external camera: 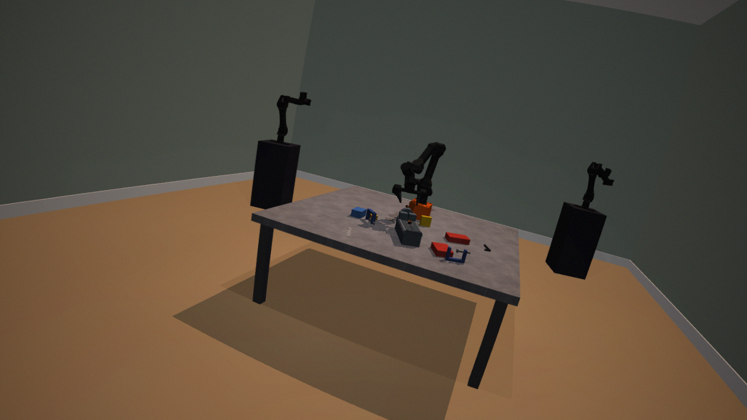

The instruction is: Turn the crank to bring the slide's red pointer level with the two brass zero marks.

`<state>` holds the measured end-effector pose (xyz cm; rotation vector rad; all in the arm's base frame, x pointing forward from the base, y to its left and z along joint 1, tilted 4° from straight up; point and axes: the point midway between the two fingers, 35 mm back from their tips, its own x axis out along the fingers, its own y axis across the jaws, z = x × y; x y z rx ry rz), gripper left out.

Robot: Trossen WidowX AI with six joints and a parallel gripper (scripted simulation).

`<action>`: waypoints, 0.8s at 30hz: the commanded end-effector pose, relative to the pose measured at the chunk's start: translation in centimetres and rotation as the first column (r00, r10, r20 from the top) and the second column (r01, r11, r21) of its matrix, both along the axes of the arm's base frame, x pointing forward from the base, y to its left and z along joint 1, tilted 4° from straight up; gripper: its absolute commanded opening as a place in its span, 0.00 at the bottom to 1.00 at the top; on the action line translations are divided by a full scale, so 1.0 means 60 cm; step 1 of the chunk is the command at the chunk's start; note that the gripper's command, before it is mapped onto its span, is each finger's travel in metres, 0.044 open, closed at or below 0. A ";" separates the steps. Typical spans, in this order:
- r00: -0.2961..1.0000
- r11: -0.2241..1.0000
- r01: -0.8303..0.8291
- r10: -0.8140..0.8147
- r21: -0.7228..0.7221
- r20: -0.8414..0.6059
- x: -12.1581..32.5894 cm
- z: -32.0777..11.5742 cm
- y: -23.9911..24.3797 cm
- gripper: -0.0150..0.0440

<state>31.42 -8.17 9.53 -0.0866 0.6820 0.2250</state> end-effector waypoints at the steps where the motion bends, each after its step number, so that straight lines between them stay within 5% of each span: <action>1: 1.000 1.000 0.006 -0.006 0.004 -0.004 0.001 -0.011 -0.001 1.00; 24: 1.000 1.000 0.006 -0.006 0.005 -0.005 0.004 -0.073 0.002 1.00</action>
